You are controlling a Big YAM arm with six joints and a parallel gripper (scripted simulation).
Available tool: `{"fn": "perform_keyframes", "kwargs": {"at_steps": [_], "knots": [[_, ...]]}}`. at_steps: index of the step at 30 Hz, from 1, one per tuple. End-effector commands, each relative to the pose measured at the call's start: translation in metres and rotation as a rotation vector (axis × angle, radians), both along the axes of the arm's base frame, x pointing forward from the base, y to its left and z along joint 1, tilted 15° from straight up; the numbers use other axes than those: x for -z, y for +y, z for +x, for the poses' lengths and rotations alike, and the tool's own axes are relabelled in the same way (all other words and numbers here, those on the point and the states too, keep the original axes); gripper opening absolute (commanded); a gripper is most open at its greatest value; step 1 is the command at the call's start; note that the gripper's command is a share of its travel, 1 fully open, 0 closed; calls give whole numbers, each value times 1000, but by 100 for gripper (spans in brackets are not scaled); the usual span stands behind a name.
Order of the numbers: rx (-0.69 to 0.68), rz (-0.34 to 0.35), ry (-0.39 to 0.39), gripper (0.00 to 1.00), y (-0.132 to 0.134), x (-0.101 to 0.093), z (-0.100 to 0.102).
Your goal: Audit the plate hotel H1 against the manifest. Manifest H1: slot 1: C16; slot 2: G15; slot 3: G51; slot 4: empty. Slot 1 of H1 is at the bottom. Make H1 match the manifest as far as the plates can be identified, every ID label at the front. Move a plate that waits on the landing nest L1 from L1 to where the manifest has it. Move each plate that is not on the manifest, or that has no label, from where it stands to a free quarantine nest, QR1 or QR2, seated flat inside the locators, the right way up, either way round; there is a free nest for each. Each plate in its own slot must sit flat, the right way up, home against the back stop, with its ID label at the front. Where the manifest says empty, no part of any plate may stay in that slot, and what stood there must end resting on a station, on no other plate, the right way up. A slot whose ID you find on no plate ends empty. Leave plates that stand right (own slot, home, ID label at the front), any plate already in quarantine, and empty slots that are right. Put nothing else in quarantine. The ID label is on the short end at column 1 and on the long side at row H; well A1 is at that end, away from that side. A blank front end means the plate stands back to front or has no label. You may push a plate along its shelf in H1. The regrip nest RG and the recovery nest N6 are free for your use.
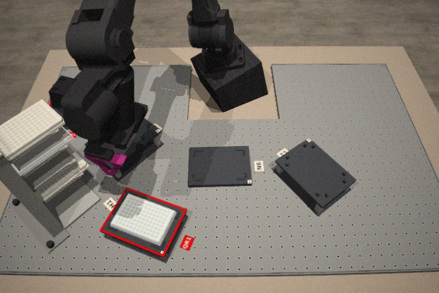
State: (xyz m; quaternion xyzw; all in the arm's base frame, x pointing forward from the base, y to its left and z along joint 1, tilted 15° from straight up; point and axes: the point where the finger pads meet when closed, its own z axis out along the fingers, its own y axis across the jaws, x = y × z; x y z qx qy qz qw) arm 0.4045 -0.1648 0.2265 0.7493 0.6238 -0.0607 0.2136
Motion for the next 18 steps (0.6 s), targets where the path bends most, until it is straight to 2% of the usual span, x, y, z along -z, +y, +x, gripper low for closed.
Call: {"fn": "perform_keyframes", "kwargs": {"at_steps": [1, 2, 17, 18], "knots": [[-94, -50, -21, 100, 1, -15, -2], [-94, -50, -21, 100, 1, -15, -2], [-330, -292, 7, 100, -20, -11, -52], [-330, -292, 7, 100, -20, -11, -52]]}}
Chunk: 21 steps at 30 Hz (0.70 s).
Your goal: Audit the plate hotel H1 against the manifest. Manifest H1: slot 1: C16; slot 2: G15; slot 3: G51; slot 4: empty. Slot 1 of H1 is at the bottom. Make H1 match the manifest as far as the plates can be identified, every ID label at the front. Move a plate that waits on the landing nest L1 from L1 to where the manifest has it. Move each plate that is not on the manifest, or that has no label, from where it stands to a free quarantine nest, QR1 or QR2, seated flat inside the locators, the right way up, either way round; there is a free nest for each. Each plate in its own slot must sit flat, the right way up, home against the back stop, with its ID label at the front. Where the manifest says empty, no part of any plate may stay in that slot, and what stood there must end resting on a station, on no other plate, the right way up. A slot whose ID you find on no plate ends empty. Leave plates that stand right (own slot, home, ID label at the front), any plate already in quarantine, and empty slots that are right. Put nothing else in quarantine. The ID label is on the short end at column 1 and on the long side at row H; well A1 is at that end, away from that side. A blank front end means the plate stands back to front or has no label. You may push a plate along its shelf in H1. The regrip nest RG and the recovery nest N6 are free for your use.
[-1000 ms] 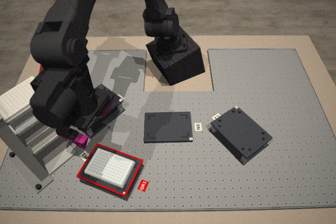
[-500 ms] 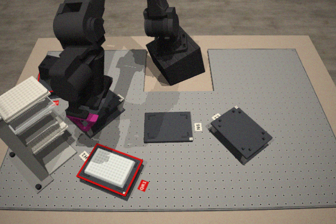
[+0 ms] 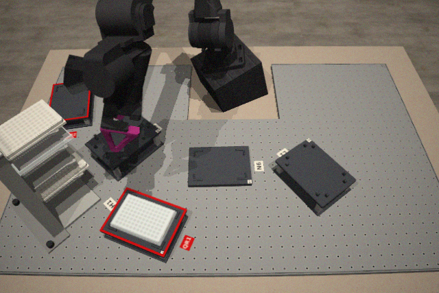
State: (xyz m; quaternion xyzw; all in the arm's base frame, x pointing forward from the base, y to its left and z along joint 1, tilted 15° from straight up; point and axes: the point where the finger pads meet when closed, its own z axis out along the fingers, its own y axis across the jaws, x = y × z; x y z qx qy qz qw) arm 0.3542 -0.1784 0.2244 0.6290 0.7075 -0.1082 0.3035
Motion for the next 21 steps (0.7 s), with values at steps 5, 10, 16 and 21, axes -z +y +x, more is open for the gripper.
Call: {"fn": "perform_keyframes", "kwargs": {"at_steps": [5, 10, 16, 21], "knots": [[-130, -119, 4, 100, -10, -13, -14], [-217, -198, 10, 100, -15, -11, -30], [-317, -297, 21, 100, -21, -11, -49], [-367, -347, 26, 100, -24, -10, -58]]}}
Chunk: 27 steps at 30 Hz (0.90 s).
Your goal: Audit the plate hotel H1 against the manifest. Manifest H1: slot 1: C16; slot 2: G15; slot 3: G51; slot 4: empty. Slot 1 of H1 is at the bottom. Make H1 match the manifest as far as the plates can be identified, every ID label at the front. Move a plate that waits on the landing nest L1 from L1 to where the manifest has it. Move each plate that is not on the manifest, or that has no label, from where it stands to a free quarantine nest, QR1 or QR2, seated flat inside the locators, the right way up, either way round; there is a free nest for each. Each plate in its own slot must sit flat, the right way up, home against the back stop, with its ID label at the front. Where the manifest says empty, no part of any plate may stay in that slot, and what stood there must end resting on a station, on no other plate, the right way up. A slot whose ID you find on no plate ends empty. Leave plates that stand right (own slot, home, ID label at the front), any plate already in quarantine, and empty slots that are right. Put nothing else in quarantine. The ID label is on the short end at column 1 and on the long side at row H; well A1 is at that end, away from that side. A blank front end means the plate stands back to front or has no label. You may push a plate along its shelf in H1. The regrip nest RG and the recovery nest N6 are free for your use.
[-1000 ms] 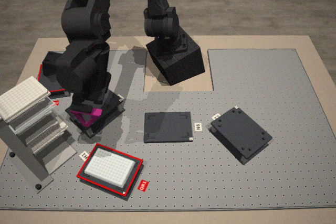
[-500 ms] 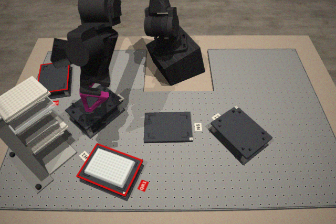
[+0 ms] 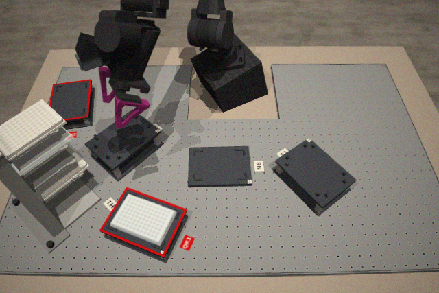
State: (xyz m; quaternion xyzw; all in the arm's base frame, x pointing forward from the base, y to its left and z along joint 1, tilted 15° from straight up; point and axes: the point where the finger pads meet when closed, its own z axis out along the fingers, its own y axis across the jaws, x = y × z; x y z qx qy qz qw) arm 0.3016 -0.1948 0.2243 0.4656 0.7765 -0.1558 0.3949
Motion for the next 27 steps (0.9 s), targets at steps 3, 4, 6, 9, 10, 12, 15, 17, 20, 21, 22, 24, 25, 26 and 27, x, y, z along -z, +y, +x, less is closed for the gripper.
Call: {"fn": "perform_keyframes", "kwargs": {"at_steps": [3, 4, 6, 9, 10, 12, 15, 17, 20, 21, 22, 24, 25, 26, 27], "knots": [[-104, -132, 17, 100, -10, -10, -15], [-121, -148, 19, 100, -11, -10, -18], [-154, -182, 22, 100, -13, -10, -25], [-204, -233, 27, 100, -16, -9, -34], [-221, -250, 29, 100, -17, -9, -38], [-254, -285, 33, 100, -19, -9, -44], [-270, -301, 35, 100, -20, -9, -47], [-274, -279, 58, 100, -20, -2, -57], [-275, -280, 59, 100, -23, -1, -66], [-275, -280, 59, 100, -24, -1, -69], [-275, -280, 59, 100, -25, -1, -73], [-275, -280, 60, 100, -27, 0, -79], [-275, -280, 60, 100, -28, 0, -82], [-275, -280, 60, 100, -29, 0, -85], [-275, -281, 60, 100, -30, 0, -88]]}}
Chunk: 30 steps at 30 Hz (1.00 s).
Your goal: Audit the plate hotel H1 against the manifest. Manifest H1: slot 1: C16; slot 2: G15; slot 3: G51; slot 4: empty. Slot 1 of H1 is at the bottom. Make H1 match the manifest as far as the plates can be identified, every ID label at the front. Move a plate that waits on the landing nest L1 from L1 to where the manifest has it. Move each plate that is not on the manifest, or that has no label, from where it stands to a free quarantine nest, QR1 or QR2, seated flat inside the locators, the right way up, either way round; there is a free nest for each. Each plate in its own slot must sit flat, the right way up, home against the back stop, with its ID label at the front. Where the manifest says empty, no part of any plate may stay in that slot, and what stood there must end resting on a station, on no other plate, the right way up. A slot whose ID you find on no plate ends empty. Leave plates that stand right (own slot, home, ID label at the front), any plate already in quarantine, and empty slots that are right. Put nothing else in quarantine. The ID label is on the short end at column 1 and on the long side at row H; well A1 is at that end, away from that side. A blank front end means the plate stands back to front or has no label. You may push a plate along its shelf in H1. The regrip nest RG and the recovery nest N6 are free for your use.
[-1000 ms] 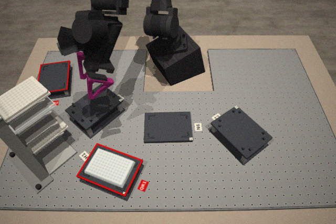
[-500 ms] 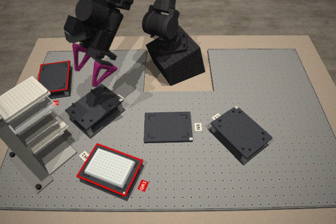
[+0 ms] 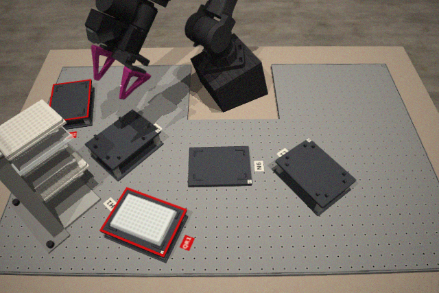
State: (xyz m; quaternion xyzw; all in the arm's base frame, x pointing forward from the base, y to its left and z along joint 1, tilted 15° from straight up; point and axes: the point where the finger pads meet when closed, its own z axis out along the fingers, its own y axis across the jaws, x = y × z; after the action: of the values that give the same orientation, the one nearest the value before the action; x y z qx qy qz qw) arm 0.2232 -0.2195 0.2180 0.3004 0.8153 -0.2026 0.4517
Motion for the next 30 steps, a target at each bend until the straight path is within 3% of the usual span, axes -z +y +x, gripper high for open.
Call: {"fn": "perform_keyframes", "kwargs": {"at_steps": [1, 4, 5, 7, 14, 18, 22, 27, 30], "knots": [[2, -38, 18, 100, -6, -6, -13], [2, -38, 18, 100, -6, -6, -14], [-17, -76, -15, 100, -8, -43, -3], [-15, -88, -25, 100, -4, -55, -6], [-12, -69, -15, 100, 0, -71, -8], [-6, -78, -37, 100, 7, -90, -13], [-3, -59, -26, 100, 6, -91, -12], [-4, -74, -42, 100, 14, -113, -18], [-4, -70, -38, 100, 13, -112, -17]]}}
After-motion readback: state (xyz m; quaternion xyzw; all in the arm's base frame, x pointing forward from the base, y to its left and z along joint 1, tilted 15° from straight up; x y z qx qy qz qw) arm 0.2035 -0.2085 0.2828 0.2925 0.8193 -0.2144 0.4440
